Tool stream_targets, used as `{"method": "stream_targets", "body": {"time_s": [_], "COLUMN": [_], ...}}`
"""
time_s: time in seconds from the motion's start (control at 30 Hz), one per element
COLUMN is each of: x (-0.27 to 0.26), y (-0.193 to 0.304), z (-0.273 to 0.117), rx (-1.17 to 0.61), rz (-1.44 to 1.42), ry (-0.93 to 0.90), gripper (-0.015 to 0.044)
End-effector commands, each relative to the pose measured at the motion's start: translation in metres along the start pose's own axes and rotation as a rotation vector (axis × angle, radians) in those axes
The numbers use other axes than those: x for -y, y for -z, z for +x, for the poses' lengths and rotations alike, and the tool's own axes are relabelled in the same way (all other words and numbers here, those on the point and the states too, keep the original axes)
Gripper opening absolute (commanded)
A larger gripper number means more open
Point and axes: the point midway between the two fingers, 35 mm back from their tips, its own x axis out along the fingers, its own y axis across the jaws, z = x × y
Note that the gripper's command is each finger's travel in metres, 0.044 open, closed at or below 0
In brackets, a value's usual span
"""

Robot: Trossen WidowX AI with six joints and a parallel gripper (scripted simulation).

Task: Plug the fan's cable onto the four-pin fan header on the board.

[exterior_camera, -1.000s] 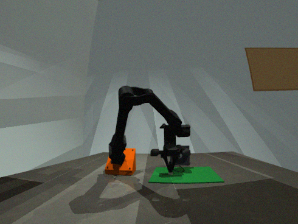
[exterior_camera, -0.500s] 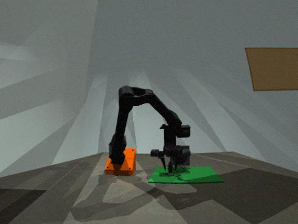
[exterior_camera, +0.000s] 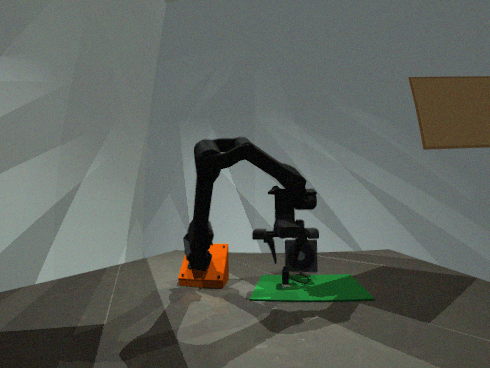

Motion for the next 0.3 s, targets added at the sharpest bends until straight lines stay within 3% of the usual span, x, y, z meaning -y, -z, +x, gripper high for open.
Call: {"method": "stream_targets", "body": {"time_s": [0.0, 0.13, 0.27], "x": [0.0, 0.012, 0.013], "y": [-0.051, -0.108, -0.111], "z": [-0.003, -0.003, -0.003], "rx": [-0.006, 0.007, 0.008], "rz": [0.013, 0.015, 0.015], "ry": [-0.006, -0.004, -0.004], "gripper": [0.026, 0.026, 0.026]}}
